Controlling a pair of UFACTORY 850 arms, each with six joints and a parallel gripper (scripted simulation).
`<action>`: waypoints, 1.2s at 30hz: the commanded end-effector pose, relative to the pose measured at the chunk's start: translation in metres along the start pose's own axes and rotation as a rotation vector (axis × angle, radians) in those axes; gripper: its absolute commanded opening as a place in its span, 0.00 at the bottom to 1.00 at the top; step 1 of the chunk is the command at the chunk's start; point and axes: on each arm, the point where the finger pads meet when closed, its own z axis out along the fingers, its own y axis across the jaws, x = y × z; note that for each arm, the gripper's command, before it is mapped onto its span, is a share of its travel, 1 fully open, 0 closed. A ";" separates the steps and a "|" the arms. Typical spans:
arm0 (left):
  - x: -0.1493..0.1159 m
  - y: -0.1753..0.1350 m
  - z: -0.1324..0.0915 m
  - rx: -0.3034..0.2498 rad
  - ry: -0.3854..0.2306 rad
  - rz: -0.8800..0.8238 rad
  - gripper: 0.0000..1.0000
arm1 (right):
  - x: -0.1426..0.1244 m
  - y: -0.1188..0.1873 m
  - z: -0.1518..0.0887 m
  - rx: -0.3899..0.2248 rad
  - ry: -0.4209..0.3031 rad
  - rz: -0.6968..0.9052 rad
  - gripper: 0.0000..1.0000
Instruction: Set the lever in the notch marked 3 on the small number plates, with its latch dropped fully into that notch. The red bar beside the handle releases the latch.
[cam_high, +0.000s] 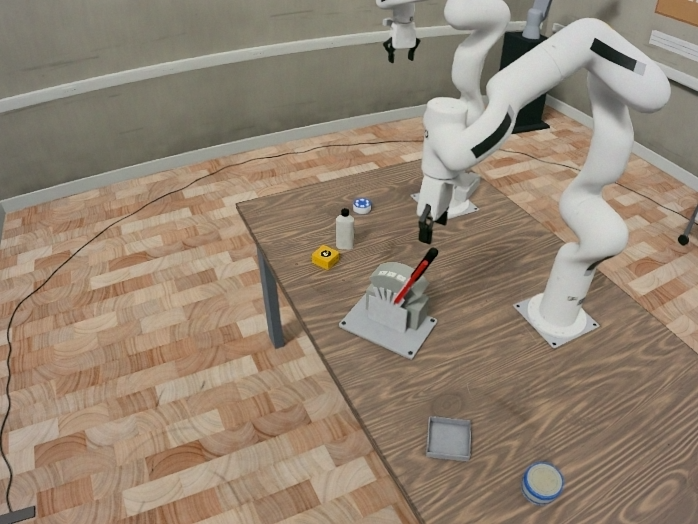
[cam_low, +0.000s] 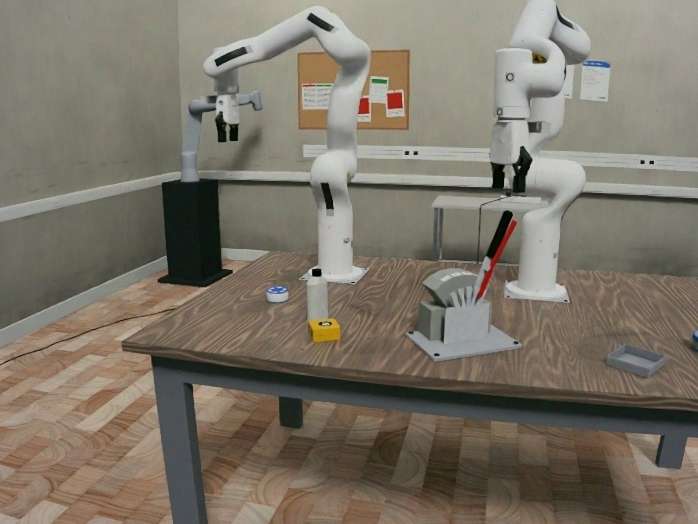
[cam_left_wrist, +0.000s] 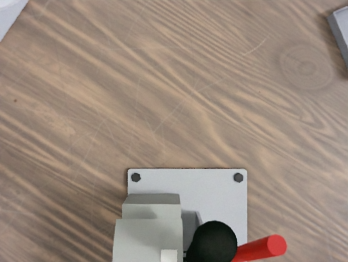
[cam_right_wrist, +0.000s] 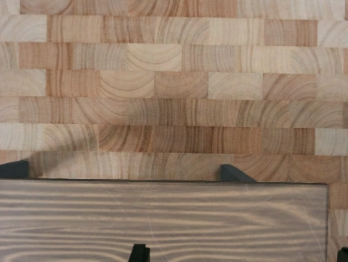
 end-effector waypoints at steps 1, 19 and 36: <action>0.000 0.000 -0.001 -0.001 -0.001 0.000 1.00 | 0.000 0.000 -0.001 0.000 0.002 0.000 1.00; 0.000 0.000 0.001 -0.001 -0.002 0.000 1.00 | 0.000 0.000 -0.001 0.000 0.002 0.000 1.00; 0.000 0.000 0.011 -0.001 -0.002 0.000 1.00 | 0.000 0.000 -0.001 0.000 0.002 0.000 1.00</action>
